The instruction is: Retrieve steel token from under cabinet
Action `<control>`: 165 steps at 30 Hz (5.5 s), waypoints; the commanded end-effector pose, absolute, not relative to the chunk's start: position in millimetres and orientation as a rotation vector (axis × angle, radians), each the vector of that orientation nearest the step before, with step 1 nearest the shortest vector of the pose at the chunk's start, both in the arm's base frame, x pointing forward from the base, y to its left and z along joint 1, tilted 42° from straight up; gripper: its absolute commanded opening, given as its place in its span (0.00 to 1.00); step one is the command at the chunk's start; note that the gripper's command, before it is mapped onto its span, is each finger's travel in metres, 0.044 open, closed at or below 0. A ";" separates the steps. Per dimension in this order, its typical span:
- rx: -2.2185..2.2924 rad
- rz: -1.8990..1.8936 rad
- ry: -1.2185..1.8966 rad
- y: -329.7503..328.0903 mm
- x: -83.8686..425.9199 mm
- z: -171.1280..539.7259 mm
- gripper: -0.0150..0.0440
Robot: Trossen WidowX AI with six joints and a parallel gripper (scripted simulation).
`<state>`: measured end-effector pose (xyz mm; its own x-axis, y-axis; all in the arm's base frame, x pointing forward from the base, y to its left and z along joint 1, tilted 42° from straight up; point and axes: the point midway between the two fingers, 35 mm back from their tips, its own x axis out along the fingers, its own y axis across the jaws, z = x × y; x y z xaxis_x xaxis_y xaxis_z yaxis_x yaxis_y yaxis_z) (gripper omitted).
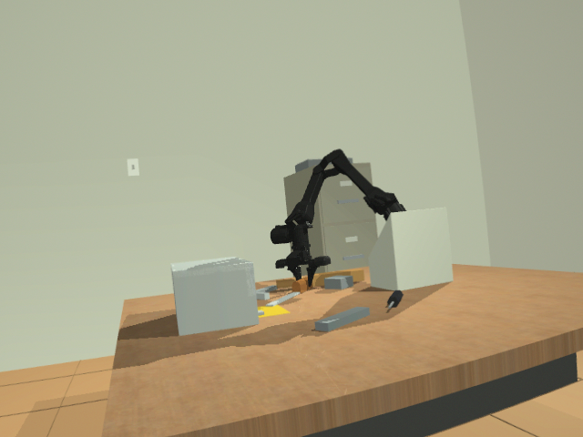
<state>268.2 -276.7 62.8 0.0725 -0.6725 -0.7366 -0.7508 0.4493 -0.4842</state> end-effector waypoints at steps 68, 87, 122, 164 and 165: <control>-1.265 0.097 1.627 -283.9 308.6 75.3 0.25; -1.267 0.098 1.633 -274.9 318.2 67.4 0.48; -1.267 0.094 1.627 -277.5 318.3 66.3 0.45; -1.256 0.092 1.624 -242.3 357.3 38.8 0.25; -1.256 0.092 1.624 -241.1 358.7 37.8 0.25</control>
